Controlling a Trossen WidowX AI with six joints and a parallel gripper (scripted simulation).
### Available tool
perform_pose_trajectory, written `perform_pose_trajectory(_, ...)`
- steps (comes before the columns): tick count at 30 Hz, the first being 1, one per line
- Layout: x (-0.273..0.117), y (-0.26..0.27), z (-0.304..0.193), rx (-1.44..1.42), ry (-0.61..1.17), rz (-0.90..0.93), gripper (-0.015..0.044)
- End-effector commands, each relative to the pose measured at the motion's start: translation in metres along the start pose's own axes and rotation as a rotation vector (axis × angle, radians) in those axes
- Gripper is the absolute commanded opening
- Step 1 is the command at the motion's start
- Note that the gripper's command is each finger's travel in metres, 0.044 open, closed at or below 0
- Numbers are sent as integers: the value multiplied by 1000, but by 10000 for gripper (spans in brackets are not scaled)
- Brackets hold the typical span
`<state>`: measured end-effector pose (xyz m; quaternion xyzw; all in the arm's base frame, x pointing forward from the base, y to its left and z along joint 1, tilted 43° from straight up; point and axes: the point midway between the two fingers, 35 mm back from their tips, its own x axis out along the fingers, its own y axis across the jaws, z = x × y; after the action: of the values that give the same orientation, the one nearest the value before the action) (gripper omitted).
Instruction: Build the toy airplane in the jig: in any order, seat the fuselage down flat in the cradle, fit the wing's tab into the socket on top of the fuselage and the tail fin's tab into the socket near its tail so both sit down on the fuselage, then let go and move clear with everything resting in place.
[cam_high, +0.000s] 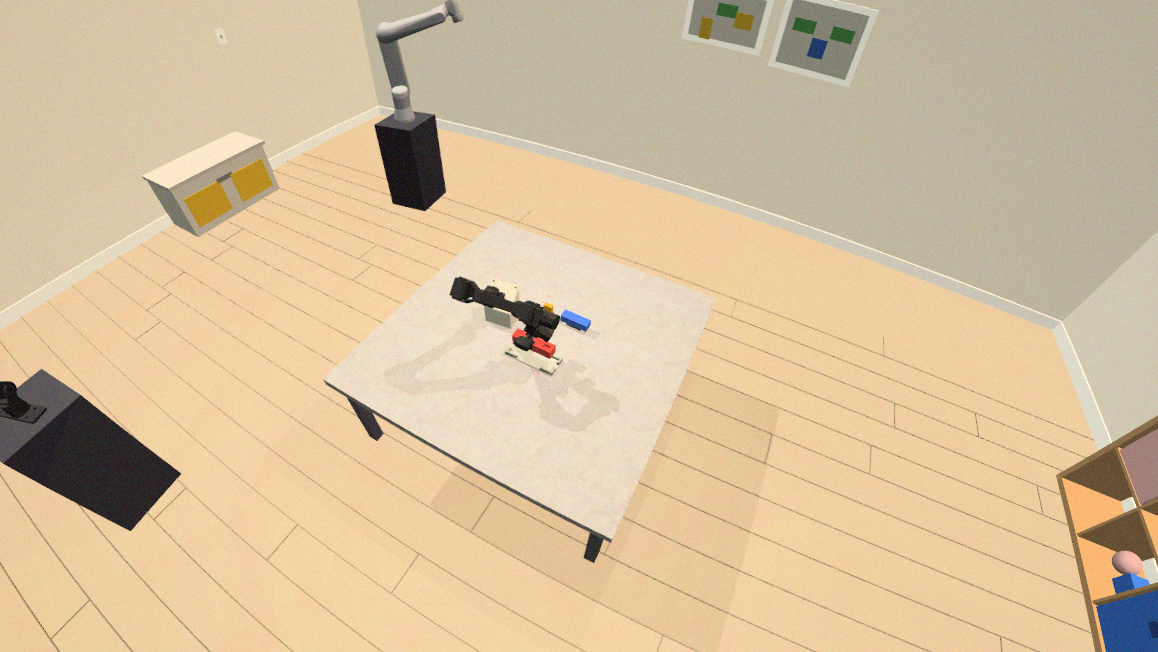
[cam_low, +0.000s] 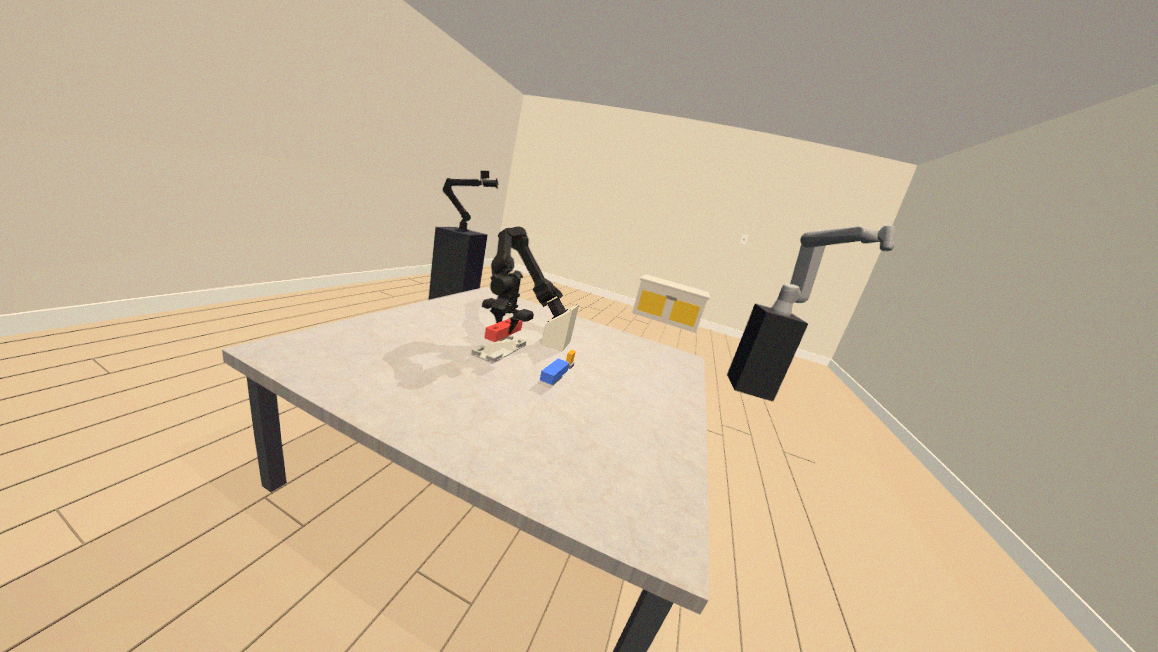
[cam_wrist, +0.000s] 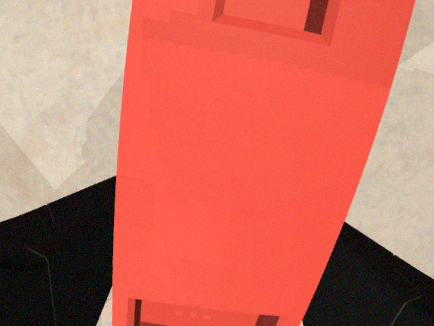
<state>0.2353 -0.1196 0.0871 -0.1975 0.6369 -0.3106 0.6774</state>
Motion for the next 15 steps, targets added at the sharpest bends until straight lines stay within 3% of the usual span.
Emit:
perform_pose_trajectory(1, 4, -8, -5, -6, 1, -11, 0)
perform_pose_trajectory(3, 4, -9, -5, -6, 2, -12, 0)
perform_pose_trajectory(10, 4, -10, -5, -6, 1, -12, 184)
perform_pose_trajectory(15, 4, -10, -5, -6, 1, -12, 195)
